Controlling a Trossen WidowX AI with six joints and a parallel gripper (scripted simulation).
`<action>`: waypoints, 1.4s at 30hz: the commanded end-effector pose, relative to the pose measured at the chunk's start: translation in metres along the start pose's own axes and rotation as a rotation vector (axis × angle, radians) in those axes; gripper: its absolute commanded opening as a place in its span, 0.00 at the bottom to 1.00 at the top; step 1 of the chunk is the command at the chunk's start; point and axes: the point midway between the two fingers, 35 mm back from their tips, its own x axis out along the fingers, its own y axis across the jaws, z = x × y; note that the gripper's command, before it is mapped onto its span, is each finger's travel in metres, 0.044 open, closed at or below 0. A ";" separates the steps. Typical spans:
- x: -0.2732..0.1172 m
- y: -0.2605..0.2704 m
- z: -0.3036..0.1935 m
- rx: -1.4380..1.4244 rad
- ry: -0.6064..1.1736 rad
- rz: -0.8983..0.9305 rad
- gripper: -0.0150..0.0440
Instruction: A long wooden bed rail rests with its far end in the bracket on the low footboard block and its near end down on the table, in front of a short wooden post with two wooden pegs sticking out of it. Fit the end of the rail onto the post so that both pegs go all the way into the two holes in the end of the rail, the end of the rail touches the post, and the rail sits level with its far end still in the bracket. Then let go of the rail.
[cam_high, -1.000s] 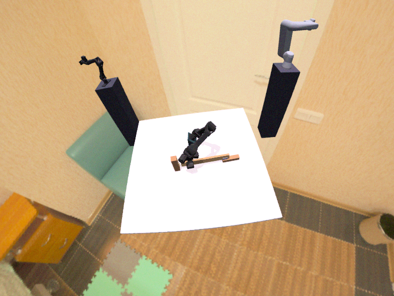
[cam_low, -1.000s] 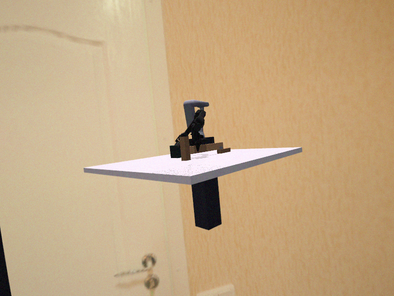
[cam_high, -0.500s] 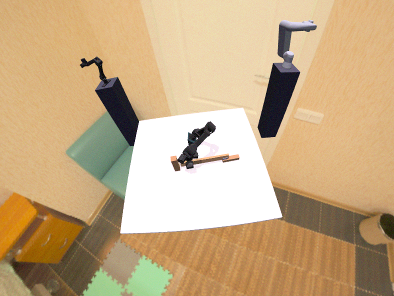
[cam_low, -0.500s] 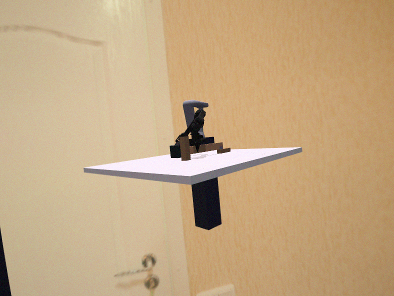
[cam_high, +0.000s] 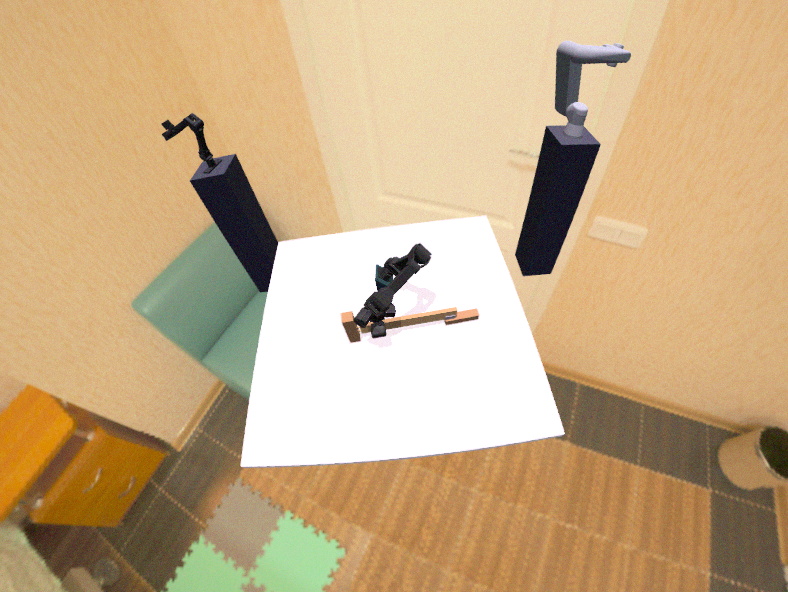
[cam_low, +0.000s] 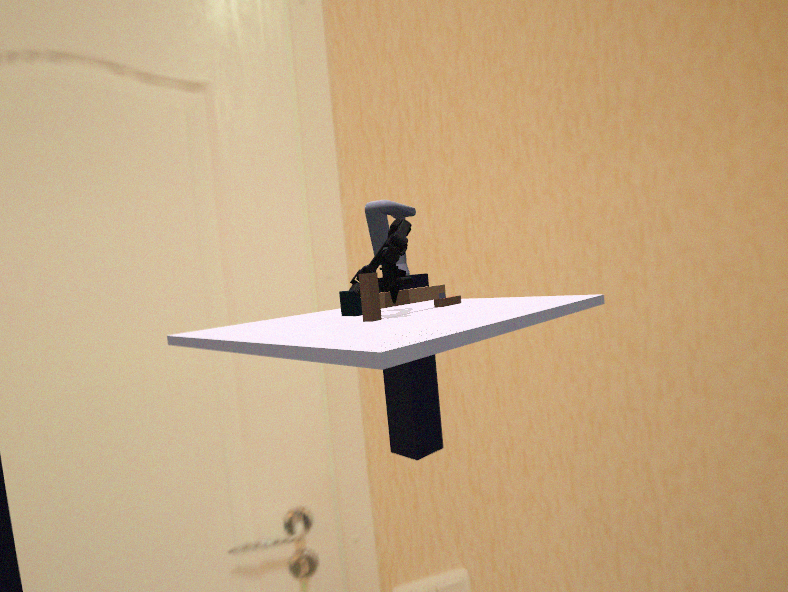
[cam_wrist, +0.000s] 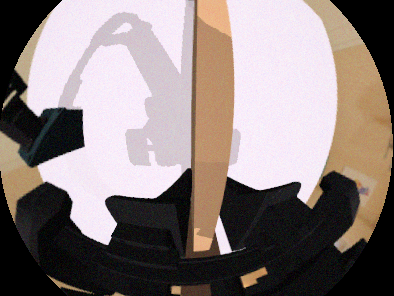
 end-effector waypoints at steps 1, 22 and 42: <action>-0.002 -0.001 -0.003 -0.002 0.005 -0.004 0.25; -0.001 -0.001 -0.009 -0.002 0.006 -0.004 0.25; -0.002 -0.001 -0.015 -0.002 0.006 -0.004 0.25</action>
